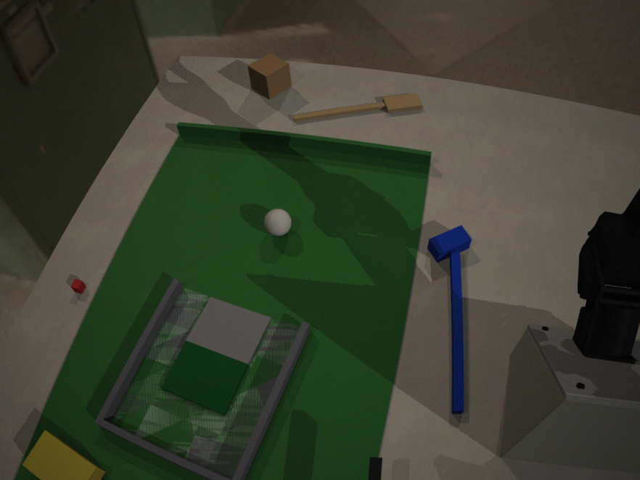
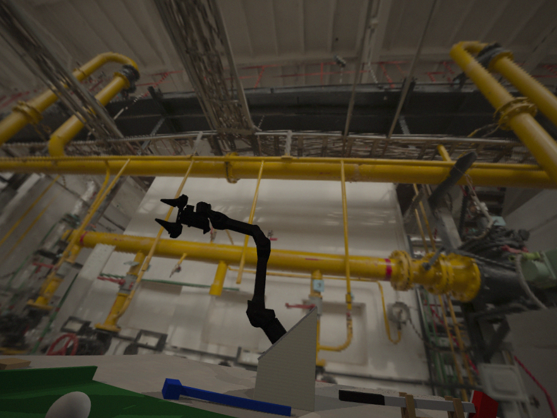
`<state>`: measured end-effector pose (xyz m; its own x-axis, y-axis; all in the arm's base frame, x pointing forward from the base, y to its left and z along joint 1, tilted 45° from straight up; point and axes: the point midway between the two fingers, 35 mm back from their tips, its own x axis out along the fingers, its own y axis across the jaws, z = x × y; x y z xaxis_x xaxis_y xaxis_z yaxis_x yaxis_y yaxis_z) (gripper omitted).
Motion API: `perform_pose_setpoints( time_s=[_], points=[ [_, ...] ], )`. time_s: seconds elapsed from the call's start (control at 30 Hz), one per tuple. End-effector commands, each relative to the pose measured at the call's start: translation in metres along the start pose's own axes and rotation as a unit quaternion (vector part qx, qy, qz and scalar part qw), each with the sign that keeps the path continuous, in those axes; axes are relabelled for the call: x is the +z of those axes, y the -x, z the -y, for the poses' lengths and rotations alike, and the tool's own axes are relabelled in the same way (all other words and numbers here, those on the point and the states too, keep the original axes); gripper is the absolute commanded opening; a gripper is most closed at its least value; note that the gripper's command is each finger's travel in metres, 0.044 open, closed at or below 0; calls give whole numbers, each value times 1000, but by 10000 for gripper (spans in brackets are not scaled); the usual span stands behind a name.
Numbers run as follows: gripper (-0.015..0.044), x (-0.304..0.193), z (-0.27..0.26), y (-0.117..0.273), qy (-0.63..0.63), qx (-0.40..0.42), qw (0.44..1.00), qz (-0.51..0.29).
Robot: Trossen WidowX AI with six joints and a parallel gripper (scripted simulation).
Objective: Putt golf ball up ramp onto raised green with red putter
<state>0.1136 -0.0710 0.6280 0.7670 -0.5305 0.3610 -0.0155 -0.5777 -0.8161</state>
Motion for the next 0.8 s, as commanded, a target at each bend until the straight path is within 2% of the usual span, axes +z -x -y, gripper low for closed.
perform_pose_setpoints(
  time_s=[0.0, 0.3, 0.53, 0.77],
  points=[
    [440, -6, -54, -39, -99, 45, 993, 35],
    [440, 42, -145, -112, -228, 135, 957, 122],
    [440, 120, -211, -150, -293, 227, 910, 186],
    [440, 212, -266, -162, -319, 327, 858, 235]
  ],
)
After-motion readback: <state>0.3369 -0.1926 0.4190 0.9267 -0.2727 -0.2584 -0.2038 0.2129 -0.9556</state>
